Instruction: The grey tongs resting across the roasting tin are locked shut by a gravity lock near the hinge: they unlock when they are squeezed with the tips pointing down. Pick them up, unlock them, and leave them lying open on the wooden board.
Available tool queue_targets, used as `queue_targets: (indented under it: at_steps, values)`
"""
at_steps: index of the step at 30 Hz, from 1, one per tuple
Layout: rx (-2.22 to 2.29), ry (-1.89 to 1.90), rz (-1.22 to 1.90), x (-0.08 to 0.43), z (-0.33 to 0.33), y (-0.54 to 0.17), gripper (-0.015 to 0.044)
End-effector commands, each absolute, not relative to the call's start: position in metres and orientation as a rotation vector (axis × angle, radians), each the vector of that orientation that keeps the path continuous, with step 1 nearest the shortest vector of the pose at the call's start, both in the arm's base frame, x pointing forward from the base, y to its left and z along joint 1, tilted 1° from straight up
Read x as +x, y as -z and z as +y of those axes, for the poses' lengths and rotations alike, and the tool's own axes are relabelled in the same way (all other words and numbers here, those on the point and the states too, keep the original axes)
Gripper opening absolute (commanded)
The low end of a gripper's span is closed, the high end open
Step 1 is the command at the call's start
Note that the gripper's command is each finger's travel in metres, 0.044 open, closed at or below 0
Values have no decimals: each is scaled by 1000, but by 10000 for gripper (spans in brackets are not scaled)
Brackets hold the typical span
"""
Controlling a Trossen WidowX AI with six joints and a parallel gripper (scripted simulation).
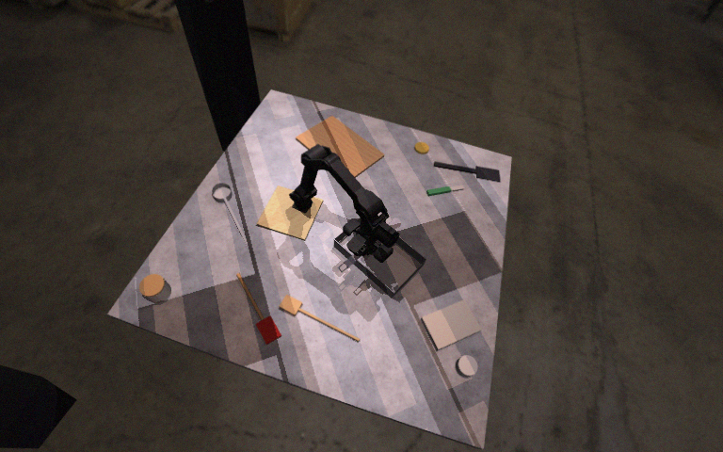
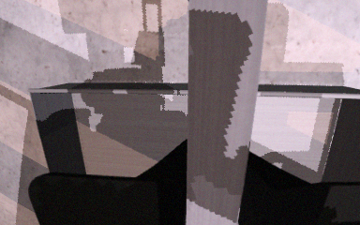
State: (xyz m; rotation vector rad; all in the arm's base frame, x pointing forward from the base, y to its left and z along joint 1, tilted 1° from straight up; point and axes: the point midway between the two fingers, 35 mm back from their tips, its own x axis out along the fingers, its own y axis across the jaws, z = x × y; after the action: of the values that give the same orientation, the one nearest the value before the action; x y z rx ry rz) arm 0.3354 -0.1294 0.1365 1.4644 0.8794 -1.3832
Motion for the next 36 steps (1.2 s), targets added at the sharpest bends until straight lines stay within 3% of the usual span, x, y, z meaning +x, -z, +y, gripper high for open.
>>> queue_targets:
  at_steps: [1,15,36]
  values:
    - [1445,1386,953,335,-129,-139,-150]
    - [1399,1376,1017,334,-127,-138,-150]
    - [742,745,1382,353,-72,-147,-150]
